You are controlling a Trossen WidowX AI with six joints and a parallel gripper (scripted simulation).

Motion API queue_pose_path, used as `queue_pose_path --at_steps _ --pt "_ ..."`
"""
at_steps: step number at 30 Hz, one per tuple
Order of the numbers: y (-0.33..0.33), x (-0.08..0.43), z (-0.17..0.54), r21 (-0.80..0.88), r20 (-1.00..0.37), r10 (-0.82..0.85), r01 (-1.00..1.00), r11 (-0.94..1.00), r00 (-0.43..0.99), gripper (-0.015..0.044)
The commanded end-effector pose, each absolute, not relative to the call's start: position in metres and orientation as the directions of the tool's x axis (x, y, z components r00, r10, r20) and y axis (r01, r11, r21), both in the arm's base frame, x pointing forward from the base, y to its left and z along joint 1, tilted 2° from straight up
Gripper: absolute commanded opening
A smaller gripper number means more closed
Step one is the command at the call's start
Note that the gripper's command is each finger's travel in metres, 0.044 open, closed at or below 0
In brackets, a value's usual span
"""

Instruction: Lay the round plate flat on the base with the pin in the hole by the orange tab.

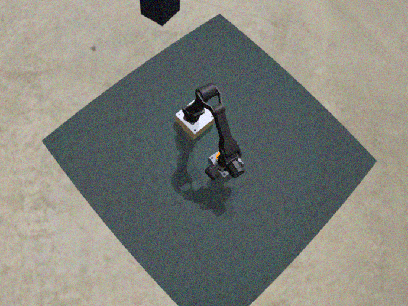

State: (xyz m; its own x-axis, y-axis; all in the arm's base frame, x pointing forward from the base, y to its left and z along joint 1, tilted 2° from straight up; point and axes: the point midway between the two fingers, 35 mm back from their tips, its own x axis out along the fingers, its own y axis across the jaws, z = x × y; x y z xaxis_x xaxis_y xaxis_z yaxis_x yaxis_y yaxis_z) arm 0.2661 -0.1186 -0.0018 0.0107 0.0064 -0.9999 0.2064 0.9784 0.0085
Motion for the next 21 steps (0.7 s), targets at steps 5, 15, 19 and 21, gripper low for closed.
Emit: queue_pose_path --at_steps 5,15,19,21 --pt "-0.117 0.2571 -0.0046 0.01 -1.0 0.011 0.203 0.979 -0.005 0.0" --pt "-0.1163 0.2529 -0.0047 0.01 -1.0 0.011 0.203 0.979 -0.005 0.0" --pt "-0.116 0.251 -0.0045 0.01 -1.0 0.011 0.203 0.979 -0.006 0.0" --pt "-0.1157 0.25 -0.0046 0.01 -1.0 0.011 0.203 0.979 -0.006 0.0"
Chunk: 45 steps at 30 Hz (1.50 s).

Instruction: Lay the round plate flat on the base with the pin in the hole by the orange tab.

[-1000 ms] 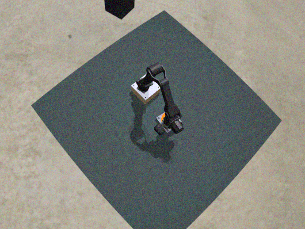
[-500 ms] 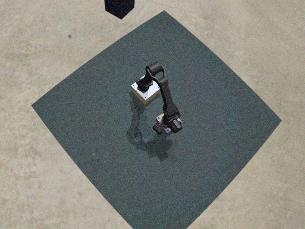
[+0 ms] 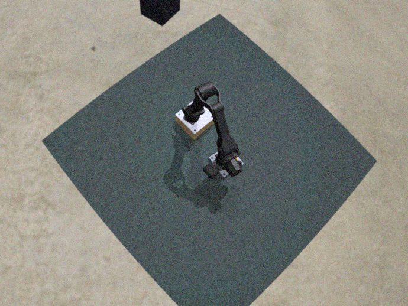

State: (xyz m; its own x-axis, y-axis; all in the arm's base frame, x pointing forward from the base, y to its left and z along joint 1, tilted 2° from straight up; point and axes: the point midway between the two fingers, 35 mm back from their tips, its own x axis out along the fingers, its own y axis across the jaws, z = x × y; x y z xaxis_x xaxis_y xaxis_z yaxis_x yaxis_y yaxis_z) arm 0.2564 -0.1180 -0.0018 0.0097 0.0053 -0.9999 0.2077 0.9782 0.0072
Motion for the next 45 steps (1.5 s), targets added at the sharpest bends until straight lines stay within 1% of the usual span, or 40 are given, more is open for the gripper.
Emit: queue_pose_path --at_steps 1,45 --pt "-0.115 0.249 -0.005 0.01 -1.0 0.011 0.203 0.979 -0.006 0.0" --pt "-0.086 0.215 -0.001 0.012 -1.0 0.014 0.203 0.979 -0.008 0.0"
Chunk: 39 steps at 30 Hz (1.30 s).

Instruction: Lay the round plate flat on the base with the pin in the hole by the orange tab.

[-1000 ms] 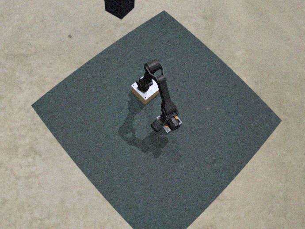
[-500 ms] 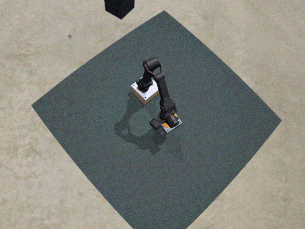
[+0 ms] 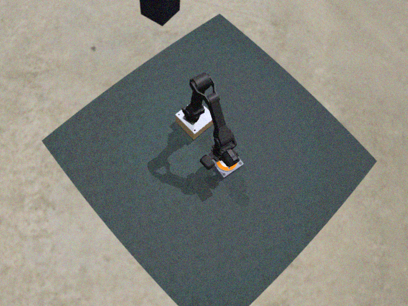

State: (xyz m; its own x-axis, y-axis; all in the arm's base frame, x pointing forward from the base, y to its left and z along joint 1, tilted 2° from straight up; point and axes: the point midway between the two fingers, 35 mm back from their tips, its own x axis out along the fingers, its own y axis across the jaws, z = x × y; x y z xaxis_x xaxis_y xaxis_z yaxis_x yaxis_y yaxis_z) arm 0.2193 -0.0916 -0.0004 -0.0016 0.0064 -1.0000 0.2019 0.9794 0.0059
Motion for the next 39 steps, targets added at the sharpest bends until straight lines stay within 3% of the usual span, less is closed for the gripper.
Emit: queue_pose_path --at_steps 1,39 --pt "-0.085 0.215 -0.001 0.012 -1.0 0.014 0.203 0.979 -0.008 0.0" --pt "-0.063 0.212 0.023 0.014 -1.0 0.016 0.203 0.979 -0.008 0.0"
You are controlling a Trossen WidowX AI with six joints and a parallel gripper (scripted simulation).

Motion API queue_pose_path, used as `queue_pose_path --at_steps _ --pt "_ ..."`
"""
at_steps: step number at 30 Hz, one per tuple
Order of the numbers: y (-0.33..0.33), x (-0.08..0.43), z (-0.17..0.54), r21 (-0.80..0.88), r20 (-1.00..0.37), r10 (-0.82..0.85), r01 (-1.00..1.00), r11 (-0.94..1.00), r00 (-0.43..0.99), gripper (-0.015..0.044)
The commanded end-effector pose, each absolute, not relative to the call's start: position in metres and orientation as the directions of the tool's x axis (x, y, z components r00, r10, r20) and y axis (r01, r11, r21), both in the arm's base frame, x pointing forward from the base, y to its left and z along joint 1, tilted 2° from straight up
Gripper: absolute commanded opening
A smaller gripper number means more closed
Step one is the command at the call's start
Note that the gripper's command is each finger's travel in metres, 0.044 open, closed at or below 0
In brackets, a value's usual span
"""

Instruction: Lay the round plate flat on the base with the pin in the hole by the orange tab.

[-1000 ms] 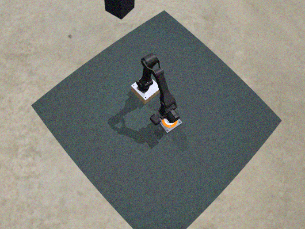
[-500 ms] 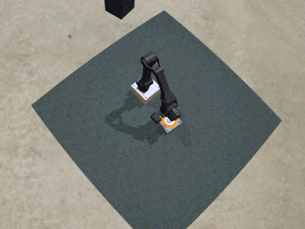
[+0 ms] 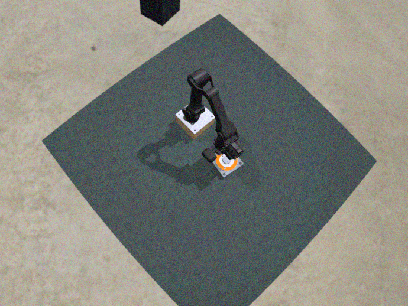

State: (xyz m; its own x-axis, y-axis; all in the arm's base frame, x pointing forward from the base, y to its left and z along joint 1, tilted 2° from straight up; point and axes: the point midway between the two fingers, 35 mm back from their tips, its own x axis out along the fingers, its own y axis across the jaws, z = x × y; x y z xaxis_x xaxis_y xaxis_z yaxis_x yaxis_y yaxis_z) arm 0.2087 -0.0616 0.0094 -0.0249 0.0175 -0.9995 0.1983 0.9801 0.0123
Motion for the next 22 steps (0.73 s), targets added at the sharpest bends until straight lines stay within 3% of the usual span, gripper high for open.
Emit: queue_pose_path --at_steps 1,22 --pt "-0.062 0.212 0.028 0.014 -1.0 0.016 0.203 0.979 -0.008 0.0" --pt "-0.063 0.21 0.036 0.011 -1.0 0.013 0.201 0.979 -0.008 0.0"
